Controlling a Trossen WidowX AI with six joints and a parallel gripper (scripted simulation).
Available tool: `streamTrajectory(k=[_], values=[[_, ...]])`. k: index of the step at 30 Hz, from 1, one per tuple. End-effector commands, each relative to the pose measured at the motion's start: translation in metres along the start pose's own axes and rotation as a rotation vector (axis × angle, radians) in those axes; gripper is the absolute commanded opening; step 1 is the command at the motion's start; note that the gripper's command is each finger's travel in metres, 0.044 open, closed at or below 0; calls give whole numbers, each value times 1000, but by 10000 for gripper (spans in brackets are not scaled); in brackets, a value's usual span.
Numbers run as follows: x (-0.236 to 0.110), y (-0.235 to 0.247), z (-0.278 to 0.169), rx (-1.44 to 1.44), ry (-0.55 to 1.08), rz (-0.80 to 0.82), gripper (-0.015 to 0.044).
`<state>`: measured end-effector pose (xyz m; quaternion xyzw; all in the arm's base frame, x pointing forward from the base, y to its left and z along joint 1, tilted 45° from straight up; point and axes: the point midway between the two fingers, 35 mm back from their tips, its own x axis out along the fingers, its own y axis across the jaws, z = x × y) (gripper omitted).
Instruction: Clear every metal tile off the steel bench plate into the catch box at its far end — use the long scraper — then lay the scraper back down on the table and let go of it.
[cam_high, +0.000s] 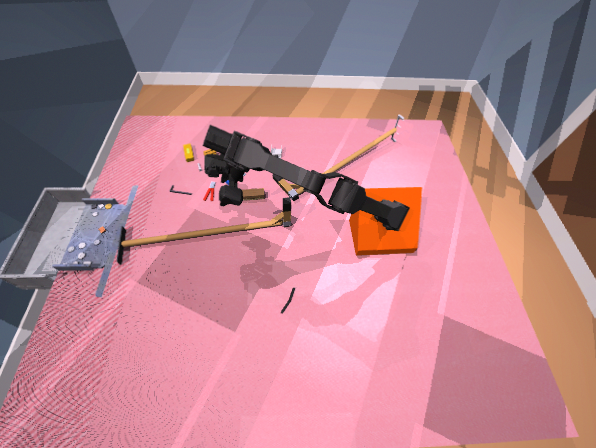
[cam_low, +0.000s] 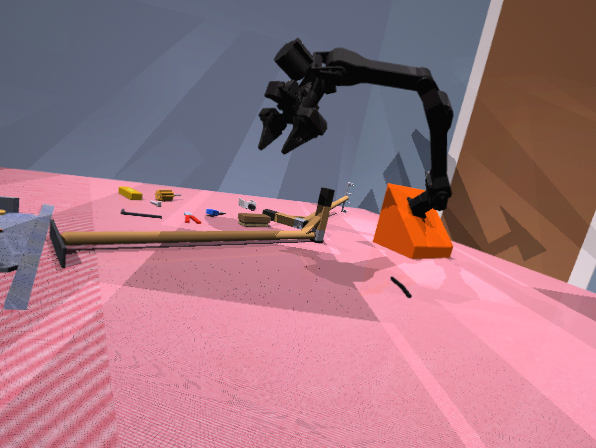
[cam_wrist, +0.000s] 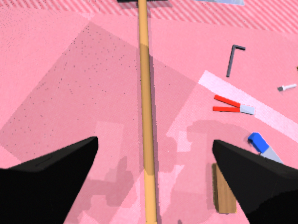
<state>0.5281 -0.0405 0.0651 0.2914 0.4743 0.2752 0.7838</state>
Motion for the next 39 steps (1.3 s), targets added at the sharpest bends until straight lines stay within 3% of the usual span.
streamTrajectory(k=[1,39], values=[[-17,-3,1,17,-43,6,440],[-158,-22,-19,69,-415,4,440]])
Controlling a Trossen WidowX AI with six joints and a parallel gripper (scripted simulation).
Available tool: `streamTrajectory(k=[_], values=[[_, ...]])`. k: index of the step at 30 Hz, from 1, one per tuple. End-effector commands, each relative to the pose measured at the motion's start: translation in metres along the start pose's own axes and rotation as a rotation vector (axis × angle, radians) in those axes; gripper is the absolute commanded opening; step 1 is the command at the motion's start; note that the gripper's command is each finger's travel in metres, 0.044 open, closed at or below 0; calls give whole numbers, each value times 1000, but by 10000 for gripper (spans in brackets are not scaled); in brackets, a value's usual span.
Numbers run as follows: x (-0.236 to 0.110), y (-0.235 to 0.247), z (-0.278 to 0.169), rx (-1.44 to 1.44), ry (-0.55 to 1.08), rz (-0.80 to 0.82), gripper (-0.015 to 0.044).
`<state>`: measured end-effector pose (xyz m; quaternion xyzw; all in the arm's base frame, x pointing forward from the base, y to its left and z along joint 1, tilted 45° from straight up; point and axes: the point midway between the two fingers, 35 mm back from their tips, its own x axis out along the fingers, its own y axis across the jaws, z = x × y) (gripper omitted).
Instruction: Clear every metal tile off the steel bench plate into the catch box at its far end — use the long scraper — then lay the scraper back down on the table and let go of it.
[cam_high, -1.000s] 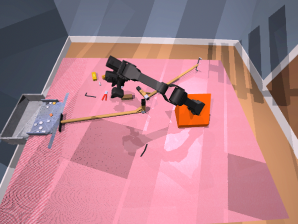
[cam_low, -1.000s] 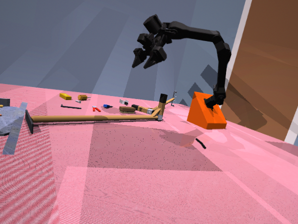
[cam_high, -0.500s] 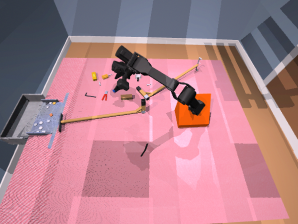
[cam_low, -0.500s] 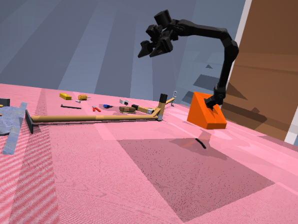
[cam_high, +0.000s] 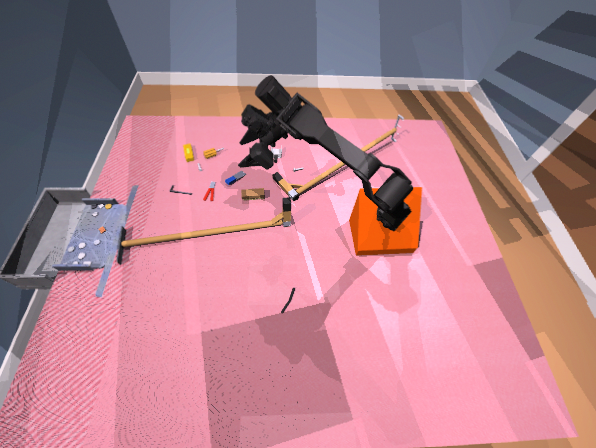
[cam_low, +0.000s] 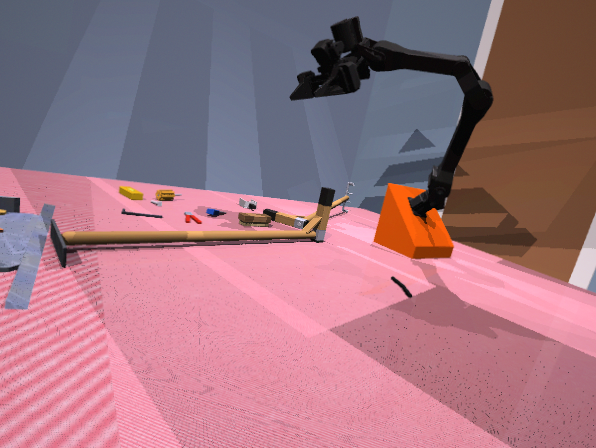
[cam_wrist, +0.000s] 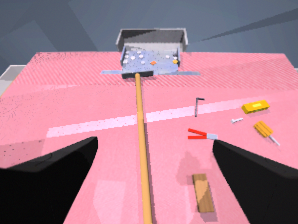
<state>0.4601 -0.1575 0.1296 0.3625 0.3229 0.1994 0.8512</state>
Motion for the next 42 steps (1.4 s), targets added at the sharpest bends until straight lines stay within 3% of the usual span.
streamTrajectory(k=[1,42], values=[[-15,0,-1,9,-37,4,440],[-145,10,-40,-15,-371,-19,440]])
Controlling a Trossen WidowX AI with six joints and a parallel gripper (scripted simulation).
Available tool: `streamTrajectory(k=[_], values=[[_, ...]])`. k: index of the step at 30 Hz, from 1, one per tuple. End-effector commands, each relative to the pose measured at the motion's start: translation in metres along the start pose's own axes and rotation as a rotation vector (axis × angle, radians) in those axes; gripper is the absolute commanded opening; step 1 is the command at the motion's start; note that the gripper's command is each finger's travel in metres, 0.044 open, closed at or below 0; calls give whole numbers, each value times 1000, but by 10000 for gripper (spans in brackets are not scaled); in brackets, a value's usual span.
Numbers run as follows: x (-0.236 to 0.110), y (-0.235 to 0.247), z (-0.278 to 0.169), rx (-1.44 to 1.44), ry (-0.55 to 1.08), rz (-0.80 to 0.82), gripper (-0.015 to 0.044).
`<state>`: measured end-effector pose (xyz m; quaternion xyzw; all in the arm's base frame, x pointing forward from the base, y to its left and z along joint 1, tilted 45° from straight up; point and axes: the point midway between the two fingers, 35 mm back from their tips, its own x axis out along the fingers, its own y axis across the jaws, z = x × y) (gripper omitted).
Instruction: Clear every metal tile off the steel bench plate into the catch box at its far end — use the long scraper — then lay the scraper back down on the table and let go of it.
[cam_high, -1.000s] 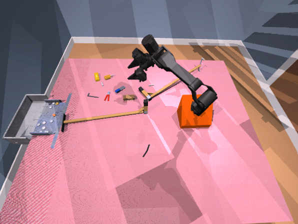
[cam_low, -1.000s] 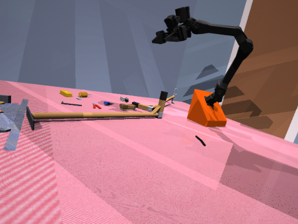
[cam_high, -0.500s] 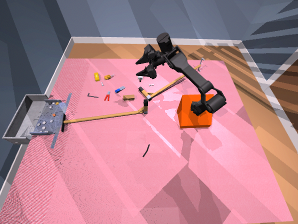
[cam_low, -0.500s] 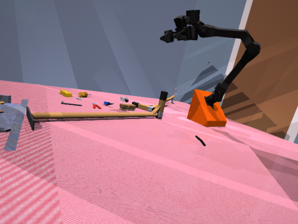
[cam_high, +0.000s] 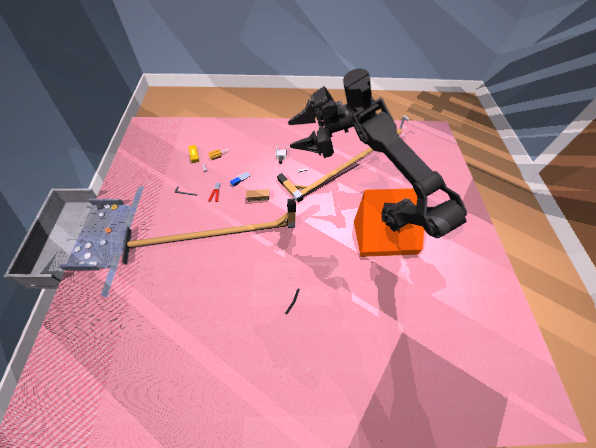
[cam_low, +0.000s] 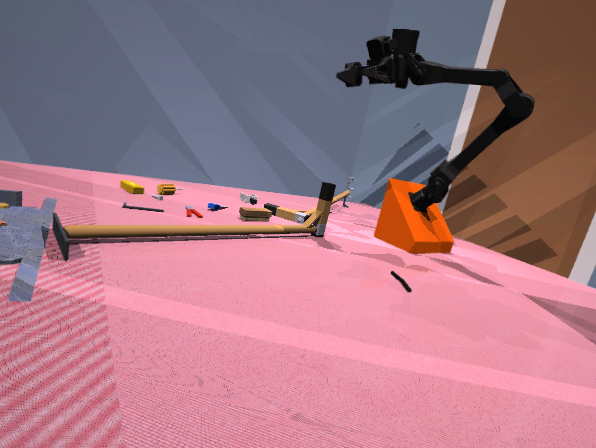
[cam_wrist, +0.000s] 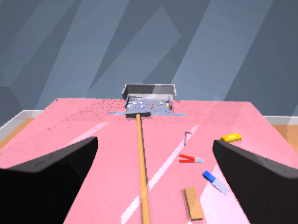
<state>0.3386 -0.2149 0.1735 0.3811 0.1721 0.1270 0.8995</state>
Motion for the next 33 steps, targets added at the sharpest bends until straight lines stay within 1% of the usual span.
streamTrajectory(k=[1,20,33], values=[[-13,3,-4,1,-29,1,440],[-63,16,-26,-35,-153,-19,440],[-64,16,-27,-37,-157,-19,440]])
